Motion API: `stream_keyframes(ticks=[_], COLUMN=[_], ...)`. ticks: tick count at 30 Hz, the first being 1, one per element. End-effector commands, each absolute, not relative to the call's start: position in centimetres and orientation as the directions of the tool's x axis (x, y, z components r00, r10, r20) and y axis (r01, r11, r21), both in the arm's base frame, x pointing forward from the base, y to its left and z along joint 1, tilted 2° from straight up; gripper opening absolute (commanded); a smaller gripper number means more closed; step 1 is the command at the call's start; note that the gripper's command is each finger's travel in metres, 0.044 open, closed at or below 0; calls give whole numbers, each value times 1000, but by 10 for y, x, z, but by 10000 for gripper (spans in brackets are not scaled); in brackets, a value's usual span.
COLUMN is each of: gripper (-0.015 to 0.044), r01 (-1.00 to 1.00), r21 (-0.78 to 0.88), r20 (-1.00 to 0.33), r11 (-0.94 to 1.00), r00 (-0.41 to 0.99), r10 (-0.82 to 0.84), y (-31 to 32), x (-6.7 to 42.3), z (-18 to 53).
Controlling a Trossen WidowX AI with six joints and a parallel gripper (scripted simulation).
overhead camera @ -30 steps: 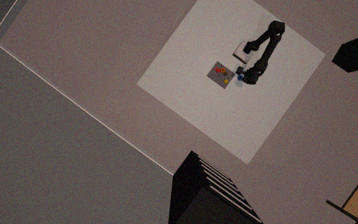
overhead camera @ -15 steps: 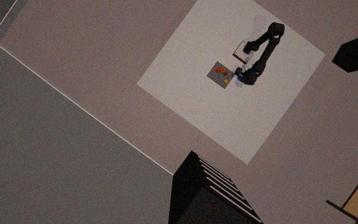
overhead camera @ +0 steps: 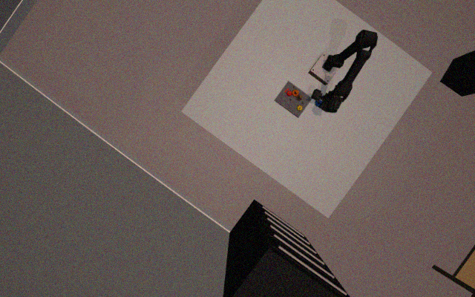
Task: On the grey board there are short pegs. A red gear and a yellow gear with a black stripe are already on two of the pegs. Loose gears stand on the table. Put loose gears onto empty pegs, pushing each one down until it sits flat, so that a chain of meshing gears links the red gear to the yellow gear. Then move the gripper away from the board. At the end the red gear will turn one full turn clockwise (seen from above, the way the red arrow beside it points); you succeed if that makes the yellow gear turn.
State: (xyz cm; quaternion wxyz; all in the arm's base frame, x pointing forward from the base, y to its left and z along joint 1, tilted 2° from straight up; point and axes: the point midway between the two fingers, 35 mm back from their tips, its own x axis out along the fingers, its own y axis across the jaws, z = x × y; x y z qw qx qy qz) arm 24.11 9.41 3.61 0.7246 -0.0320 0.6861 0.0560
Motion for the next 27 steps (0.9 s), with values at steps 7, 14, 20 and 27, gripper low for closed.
stream_keyframes(ticks=[7,14,20,27], gripper=[79,32,0,0], r01=[-121,-121,-121,-121], r21=[26,26,26,26], r20=[-998,-998,-998,-998], r11=[992,992,992,992], r00=[50,50,50,50], r10=[33,33,33,33], y=[93,93,93,94], x=[240,240,240,244], z=[35,35,36,50])
